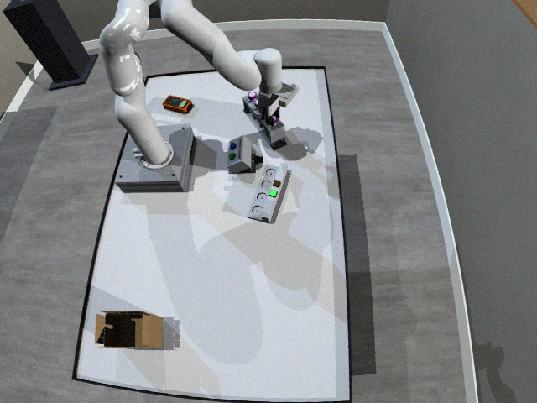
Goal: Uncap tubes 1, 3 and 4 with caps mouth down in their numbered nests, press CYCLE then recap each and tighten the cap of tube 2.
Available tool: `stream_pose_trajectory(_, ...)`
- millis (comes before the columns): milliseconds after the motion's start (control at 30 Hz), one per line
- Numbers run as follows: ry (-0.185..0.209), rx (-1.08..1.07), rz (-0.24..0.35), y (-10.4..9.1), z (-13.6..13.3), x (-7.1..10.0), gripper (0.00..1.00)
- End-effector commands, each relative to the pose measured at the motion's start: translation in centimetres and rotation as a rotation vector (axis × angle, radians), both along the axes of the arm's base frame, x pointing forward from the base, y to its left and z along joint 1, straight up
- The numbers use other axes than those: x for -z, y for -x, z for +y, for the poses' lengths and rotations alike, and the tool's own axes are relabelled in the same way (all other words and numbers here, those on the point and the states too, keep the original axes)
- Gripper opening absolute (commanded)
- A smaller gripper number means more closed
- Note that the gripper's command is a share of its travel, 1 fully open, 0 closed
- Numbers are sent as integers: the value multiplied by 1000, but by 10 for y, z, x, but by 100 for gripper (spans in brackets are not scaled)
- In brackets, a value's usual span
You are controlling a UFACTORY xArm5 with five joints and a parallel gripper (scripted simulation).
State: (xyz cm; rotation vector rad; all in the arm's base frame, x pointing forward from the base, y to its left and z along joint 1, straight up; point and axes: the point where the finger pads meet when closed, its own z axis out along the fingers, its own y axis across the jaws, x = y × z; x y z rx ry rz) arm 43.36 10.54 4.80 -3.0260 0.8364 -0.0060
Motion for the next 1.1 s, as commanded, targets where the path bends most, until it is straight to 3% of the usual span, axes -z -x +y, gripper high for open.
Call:
stream_pose_trajectory(0,-7,279,-2,-1,0,-1,0)
stream_pose_trajectory(367,-8,630,0,-1,0,-1,0)
stream_pose_trajectory(867,-11,1275,2,-1,0,0,0)
stream_pose_trajectory(1067,-12,1307,3,-1,0,0,0)
